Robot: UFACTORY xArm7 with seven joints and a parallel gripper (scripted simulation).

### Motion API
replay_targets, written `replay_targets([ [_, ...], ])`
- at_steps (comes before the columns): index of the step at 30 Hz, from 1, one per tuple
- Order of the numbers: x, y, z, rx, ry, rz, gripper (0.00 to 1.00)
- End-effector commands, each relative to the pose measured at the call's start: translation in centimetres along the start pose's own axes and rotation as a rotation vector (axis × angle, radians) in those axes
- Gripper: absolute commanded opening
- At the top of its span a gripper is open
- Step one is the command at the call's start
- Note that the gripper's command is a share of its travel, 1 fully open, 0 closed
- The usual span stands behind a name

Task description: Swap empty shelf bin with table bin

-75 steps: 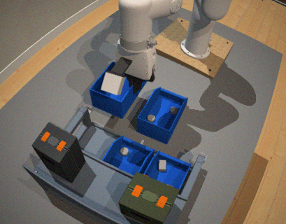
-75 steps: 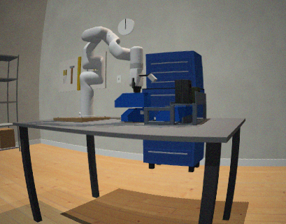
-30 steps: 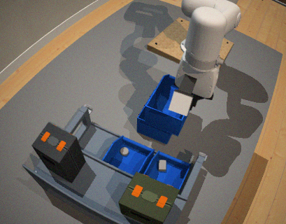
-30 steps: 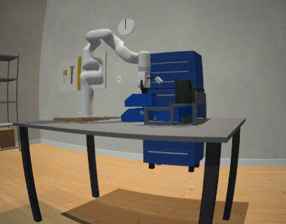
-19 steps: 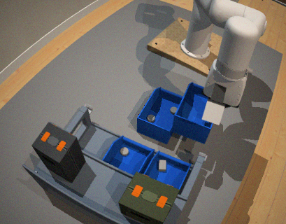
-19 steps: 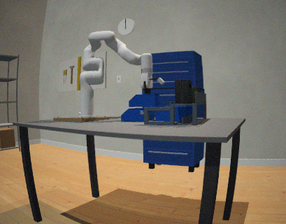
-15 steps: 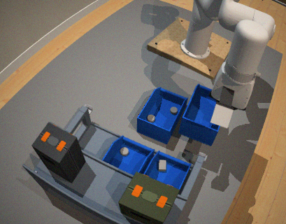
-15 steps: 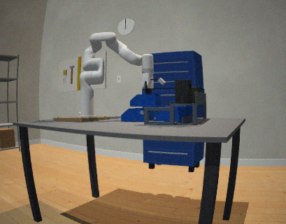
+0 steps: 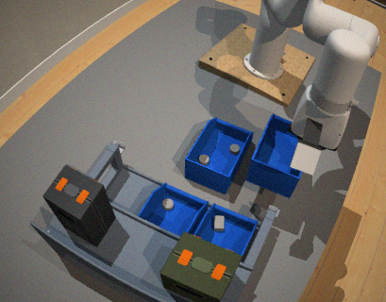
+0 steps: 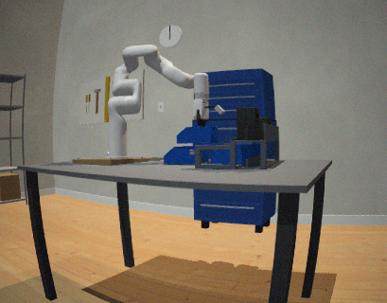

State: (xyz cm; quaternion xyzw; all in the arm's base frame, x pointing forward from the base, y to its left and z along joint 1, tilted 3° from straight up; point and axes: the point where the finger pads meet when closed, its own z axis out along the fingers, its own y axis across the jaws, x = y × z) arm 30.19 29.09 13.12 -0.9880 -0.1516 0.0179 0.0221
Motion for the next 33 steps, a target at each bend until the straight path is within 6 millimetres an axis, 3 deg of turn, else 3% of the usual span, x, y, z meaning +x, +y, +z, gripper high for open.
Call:
replay_targets([
  [1,0.1,-0.1,-0.1,0.001,0.003,0.000,0.00],
  [21,0.1,-0.1,1.5,0.001,0.003,0.000,0.00],
  [33,0.1,-0.1,5.0,0.001,0.003,0.000,0.00],
])
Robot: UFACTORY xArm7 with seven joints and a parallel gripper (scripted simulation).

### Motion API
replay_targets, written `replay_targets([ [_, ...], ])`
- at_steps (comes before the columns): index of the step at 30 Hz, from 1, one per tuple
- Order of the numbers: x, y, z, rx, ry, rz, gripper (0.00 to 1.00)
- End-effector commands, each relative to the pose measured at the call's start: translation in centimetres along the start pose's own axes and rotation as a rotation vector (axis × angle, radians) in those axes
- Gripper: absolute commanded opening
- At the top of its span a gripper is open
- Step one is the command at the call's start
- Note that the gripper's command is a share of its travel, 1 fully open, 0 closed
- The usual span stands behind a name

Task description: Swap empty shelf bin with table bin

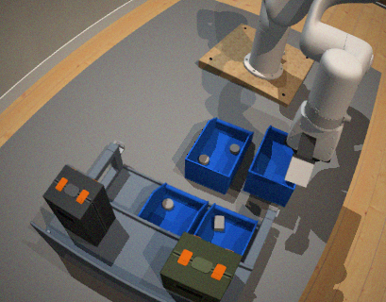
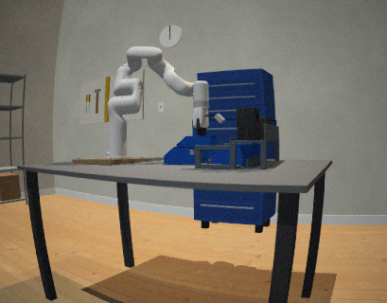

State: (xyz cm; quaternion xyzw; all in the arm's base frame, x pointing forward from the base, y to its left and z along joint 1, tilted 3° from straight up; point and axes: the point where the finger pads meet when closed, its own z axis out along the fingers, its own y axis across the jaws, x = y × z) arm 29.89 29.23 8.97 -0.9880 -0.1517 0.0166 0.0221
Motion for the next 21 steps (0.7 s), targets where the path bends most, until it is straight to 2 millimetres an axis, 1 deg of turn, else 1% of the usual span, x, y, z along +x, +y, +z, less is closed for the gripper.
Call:
replay_targets([
  [1,0.3,-0.1,1.1,0.002,0.001,0.000,0.00],
  [13,0.3,-0.1,3.2,0.002,0.001,0.000,0.00],
  [21,0.3,-0.1,3.5,0.002,0.001,0.000,0.00],
])
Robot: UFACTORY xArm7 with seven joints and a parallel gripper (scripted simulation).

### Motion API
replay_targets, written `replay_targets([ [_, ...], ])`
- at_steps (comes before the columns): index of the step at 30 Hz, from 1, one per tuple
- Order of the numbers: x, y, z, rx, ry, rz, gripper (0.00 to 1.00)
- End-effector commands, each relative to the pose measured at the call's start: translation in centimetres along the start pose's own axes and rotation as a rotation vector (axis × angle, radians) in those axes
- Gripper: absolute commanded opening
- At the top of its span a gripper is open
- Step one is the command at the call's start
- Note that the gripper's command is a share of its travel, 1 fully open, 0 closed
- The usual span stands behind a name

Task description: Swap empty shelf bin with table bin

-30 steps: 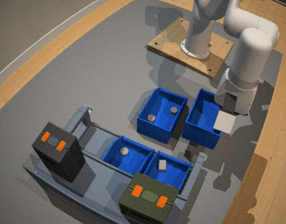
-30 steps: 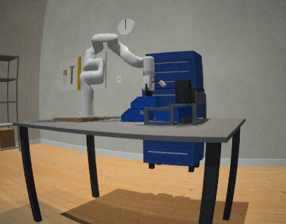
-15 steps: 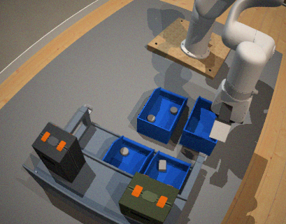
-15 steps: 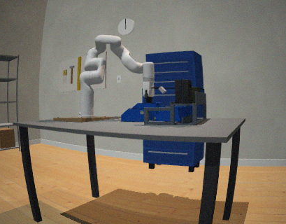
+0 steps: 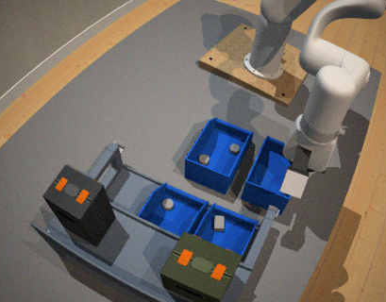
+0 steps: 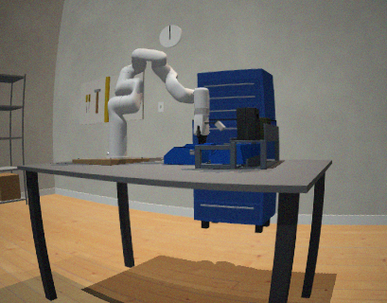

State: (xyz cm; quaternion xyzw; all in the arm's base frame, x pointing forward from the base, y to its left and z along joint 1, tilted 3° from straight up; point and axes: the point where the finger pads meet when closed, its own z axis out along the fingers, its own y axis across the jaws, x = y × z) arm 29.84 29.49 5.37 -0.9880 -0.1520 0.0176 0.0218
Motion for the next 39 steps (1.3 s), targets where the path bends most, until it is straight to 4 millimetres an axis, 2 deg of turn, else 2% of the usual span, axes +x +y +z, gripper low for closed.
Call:
replay_targets([
  [1,0.13,-0.04,-0.08,0.002,0.003,0.000,0.00],
  [39,0.14,-0.04,0.66,0.002,0.003,0.000,0.00],
])
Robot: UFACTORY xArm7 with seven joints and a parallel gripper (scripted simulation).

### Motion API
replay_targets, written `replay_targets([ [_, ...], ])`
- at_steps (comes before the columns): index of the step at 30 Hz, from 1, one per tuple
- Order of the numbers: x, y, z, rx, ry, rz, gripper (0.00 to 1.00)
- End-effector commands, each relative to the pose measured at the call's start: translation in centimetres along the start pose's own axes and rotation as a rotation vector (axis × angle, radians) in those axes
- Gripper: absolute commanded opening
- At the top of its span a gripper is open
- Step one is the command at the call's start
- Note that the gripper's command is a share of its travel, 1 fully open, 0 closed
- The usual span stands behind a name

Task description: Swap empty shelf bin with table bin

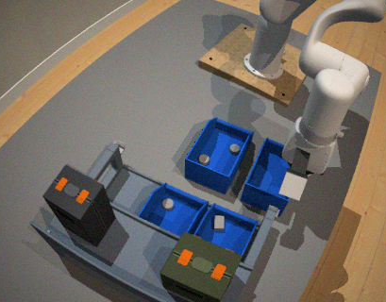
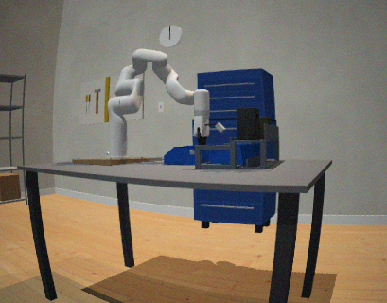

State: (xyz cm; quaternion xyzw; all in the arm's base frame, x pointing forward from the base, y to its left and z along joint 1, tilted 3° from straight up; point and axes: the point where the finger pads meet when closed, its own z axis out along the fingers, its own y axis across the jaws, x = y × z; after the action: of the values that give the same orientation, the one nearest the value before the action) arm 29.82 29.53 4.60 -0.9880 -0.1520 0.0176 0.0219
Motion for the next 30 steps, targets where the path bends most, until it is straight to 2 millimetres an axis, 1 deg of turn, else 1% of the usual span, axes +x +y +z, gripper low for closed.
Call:
replay_targets([
  [1,0.13,-0.04,-0.11,0.002,0.003,0.000,0.00],
  [5,0.13,-0.04,-0.11,0.002,0.003,0.000,0.00],
  [6,0.13,-0.04,-0.11,0.002,0.003,0.000,0.26],
  [30,0.13,-0.04,-0.11,0.002,0.003,0.000,0.26],
])
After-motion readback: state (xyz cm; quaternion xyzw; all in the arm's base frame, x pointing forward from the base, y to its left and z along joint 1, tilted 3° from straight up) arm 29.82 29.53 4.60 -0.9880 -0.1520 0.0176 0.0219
